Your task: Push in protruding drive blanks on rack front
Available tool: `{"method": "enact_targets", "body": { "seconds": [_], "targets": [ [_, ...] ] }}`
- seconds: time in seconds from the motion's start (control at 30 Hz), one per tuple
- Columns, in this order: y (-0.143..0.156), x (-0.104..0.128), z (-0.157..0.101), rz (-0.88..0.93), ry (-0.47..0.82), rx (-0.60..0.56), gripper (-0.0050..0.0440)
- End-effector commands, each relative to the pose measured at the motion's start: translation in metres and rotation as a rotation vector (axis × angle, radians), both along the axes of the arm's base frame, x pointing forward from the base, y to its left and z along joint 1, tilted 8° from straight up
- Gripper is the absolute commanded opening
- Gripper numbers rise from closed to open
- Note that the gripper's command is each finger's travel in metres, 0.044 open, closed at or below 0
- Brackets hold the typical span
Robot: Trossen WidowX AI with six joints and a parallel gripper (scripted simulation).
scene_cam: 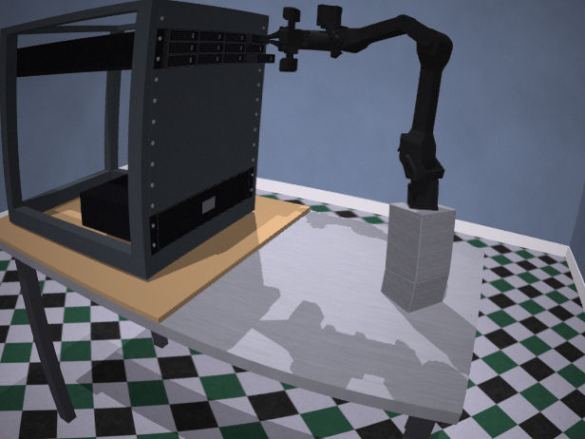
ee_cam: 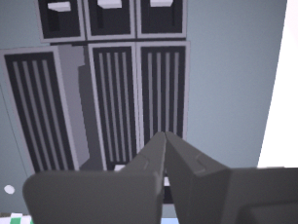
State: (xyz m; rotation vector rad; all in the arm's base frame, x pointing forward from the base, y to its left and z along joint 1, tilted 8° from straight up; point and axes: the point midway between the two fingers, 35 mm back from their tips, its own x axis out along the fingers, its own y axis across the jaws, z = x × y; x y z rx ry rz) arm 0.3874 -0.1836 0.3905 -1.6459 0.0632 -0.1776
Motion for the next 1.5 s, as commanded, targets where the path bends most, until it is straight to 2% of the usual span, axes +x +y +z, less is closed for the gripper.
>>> {"method": "enact_targets", "body": {
  "seconds": [0.0,1.47],
  "targets": [
    [0.0012,-0.0008,0.0121,-0.003,-0.023,-0.019,-0.005],
    [0.0003,0.005,0.013,-0.003,-0.023,-0.019,-0.005]
  ]
}}
